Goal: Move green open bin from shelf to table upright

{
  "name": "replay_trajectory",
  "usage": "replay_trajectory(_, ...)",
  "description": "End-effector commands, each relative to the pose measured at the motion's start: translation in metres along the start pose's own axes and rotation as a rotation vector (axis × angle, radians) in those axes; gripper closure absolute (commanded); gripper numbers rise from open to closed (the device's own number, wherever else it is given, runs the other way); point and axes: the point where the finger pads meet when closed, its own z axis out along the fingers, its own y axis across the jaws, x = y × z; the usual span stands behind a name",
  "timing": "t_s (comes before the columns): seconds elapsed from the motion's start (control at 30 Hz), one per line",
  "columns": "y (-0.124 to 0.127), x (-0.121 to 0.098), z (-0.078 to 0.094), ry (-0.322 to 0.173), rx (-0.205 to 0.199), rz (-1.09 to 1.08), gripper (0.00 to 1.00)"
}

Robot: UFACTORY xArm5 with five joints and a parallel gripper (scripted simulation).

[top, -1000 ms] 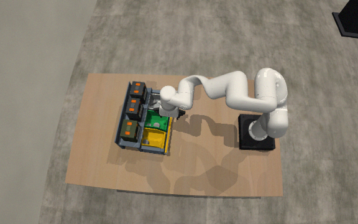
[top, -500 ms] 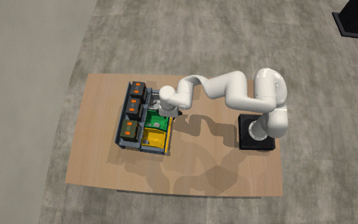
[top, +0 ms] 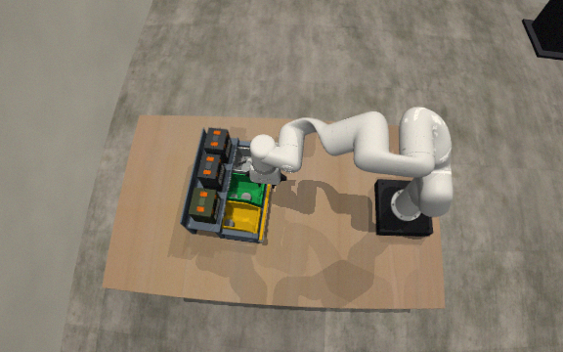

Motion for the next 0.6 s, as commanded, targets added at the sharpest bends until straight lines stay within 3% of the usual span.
replay_trajectory(0.0,-0.002,0.0,-0.002,0.0,0.005,0.0,0.52)
replay_trajectory(0.2,-0.002,0.0,-0.002,0.0,0.005,0.0,0.52)
replay_trajectory(0.57,-0.002,0.0,0.017,0.006,-0.006,0.009,0.52)
